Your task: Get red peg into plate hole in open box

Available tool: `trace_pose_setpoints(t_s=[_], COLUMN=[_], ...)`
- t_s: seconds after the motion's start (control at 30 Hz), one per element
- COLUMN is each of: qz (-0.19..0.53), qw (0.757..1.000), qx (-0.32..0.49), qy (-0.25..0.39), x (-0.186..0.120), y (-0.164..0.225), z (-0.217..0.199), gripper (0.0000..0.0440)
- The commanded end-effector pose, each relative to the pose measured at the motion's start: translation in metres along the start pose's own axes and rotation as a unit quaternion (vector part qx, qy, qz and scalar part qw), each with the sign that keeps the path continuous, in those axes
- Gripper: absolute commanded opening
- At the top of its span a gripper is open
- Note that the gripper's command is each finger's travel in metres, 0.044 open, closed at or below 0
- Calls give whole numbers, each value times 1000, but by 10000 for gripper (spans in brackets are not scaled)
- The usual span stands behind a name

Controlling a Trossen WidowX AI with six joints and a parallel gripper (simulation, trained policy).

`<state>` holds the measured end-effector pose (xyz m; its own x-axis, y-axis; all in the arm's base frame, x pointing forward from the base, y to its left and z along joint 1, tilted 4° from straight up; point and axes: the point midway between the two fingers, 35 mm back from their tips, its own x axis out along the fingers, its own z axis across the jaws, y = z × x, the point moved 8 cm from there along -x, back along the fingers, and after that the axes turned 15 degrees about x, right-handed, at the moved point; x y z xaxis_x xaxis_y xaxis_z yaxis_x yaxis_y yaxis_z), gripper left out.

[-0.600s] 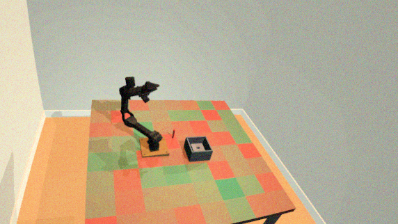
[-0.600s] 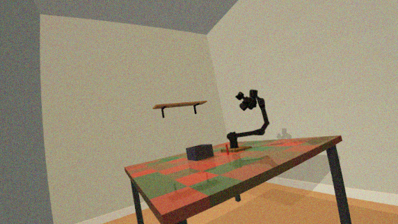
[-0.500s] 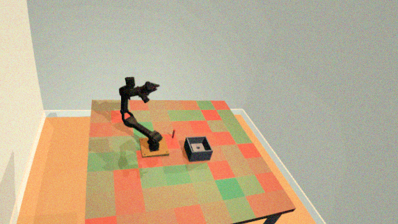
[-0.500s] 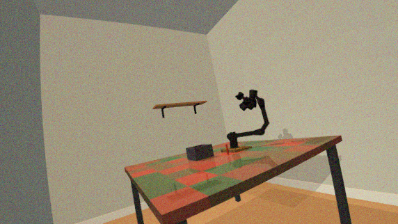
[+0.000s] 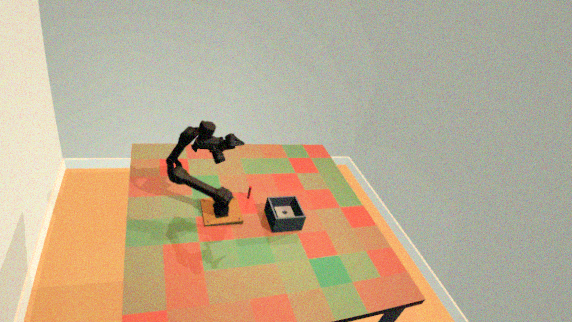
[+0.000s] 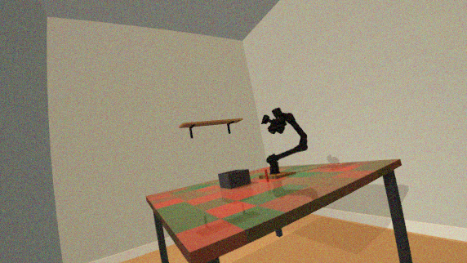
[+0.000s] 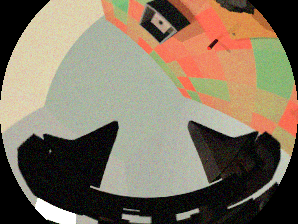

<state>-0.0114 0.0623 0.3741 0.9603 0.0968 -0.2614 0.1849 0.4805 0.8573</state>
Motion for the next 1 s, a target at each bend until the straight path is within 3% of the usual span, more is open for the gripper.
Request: trace_pose_setpoints(t_s=[0.0, 0.47, 0.97], qz=[-44, -195, -271], qw=[998, 953, 847], qx=[-4, -94, -269], qy=[38, 214, 370], x=[18, 104, 177], y=[-14, -58, -87], z=[17, 42, 3], gripper=[440, 440, 440])
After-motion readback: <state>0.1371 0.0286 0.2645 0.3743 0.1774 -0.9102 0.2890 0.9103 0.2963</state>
